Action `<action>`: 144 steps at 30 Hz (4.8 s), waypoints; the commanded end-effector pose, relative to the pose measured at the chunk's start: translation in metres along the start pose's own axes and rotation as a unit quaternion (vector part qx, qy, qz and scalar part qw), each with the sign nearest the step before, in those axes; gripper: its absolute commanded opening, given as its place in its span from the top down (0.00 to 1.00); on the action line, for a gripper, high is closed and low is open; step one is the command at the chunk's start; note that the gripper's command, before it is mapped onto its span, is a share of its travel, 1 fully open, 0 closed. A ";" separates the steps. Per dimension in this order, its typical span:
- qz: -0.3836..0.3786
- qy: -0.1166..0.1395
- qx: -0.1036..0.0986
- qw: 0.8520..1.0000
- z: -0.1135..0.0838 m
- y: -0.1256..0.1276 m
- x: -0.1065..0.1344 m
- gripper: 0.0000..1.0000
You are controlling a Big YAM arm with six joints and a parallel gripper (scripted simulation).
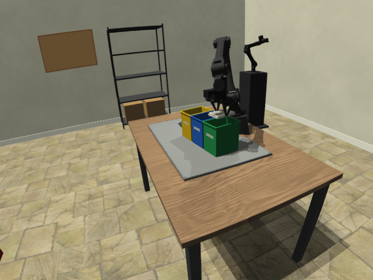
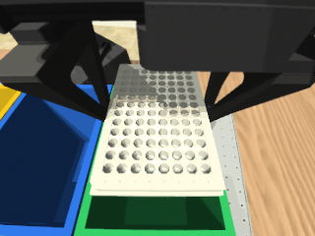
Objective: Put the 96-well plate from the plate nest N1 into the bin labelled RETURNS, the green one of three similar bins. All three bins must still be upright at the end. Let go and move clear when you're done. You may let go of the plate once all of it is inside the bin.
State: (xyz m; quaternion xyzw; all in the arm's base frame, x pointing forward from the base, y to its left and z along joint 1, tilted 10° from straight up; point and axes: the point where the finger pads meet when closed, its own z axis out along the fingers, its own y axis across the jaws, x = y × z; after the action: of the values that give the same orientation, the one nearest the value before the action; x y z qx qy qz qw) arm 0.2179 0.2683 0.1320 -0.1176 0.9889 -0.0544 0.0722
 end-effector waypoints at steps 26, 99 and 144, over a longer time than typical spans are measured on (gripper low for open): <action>0.004 -0.002 0.000 1.000 0.032 -0.002 -0.006 1.00; 0.004 -0.002 0.000 1.000 0.044 -0.004 -0.004 1.00; 0.003 0.000 0.001 1.000 0.062 -0.004 -0.004 1.00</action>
State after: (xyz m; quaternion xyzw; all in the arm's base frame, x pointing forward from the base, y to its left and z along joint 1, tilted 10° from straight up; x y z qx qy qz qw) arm 0.2278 0.2628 0.0786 -0.1138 0.9893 -0.0508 0.0757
